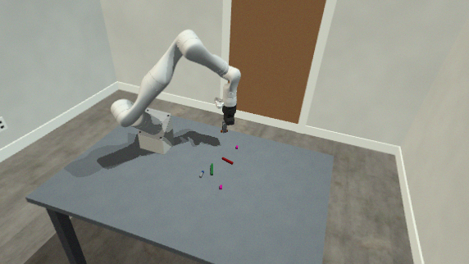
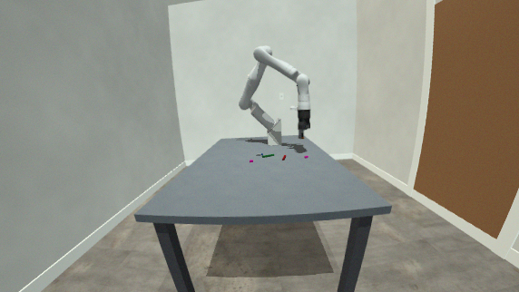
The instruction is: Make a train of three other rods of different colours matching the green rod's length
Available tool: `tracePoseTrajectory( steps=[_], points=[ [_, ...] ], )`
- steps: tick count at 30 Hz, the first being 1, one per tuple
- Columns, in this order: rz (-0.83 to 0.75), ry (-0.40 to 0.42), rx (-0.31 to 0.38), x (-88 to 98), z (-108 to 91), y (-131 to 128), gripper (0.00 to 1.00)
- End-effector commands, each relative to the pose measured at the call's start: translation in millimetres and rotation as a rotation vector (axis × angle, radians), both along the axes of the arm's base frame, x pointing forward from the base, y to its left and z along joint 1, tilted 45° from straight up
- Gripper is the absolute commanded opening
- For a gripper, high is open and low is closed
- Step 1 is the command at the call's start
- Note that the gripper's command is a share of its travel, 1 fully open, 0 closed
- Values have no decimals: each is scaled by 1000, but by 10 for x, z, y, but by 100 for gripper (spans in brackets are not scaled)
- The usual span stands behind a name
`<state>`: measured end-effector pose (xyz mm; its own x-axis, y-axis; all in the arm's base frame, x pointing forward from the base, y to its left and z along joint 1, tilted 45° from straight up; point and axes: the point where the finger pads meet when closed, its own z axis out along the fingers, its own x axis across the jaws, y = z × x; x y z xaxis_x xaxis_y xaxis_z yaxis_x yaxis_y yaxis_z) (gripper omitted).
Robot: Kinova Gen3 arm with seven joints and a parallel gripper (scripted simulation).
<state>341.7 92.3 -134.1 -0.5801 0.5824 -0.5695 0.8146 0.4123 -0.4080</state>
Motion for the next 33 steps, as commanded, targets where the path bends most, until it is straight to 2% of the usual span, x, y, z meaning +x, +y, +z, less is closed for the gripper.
tracePoseTrajectory(
  steps=[1,13,23,26,28,33],
  points=[
    [11,6,9,49,88,-24,24],
    [125,85,21,220,431,-272,24],
    [274,202,20,355,886,-665,24],
    [321,243,18,373,1030,-805,24],
    [321,243,18,373,1030,-805,24],
    [398,317,11,375,1266,-1049,24]
  ],
)
